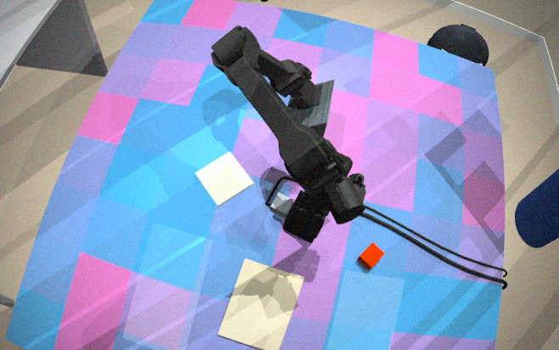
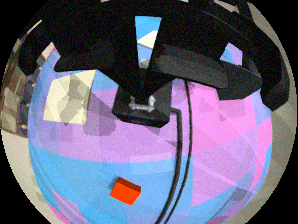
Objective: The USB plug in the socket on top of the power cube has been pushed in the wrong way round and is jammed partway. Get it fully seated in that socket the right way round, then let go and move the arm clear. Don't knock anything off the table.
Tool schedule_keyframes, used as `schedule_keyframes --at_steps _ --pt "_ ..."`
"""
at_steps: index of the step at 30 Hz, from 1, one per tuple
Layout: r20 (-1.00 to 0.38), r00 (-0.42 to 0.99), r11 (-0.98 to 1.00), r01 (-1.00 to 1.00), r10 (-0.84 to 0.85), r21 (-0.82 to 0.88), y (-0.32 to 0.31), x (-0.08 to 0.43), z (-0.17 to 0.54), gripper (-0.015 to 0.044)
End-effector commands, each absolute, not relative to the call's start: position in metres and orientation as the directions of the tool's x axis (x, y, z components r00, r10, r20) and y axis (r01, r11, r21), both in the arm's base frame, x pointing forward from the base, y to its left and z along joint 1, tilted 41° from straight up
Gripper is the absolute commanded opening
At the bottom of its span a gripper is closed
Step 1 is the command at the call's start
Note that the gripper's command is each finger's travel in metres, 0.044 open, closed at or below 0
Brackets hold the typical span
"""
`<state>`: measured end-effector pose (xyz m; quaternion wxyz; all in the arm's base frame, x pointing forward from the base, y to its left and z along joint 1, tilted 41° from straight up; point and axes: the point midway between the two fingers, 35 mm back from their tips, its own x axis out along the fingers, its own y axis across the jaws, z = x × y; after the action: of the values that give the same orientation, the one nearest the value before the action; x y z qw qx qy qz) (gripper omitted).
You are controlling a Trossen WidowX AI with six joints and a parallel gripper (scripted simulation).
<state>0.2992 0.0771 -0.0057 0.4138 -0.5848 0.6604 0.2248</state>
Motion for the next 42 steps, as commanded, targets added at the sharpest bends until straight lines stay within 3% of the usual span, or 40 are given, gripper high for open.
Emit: schedule_keyframes --at_steps 1,42 --pt "-0.808 0.028 0.21 -0.96 -0.588 -0.186 0.0763 0.2995 -0.0065 0.0" --pt "-0.808 0.028 0.21 -0.96 -0.588 -0.187 0.073 0.2996 -0.0102 0.0"
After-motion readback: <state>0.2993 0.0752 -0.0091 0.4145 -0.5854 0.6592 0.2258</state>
